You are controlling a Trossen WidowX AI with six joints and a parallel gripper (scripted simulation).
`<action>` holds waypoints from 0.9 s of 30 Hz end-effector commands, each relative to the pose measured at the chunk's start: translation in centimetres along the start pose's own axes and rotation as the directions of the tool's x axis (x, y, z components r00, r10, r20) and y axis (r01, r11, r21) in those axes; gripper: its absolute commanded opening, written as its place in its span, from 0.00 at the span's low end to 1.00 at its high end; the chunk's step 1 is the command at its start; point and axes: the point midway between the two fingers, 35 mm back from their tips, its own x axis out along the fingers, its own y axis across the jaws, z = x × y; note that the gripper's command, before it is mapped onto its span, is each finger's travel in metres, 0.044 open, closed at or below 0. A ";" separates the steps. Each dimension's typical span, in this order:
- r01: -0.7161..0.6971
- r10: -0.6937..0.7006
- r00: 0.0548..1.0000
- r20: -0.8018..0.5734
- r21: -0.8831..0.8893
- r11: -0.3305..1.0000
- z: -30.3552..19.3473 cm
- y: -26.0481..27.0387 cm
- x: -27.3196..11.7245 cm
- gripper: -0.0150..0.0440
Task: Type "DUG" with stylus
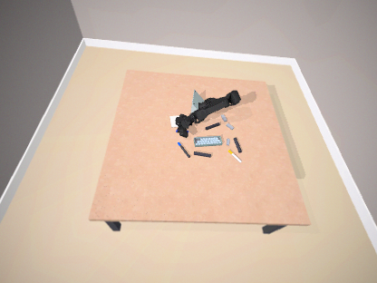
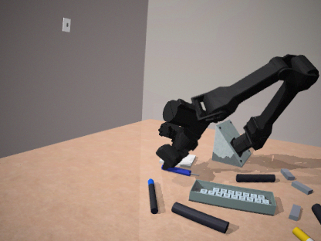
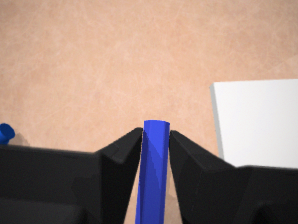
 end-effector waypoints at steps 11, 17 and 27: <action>-0.005 0.005 1.000 0.007 -0.001 1.000 2.6 0.1 -4.3 0.25; -0.005 0.005 1.000 0.007 -0.001 1.000 2.6 0.1 -4.3 0.25; -0.010 0.010 1.000 -0.008 -0.019 1.000 2.3 0.1 -4.0 0.25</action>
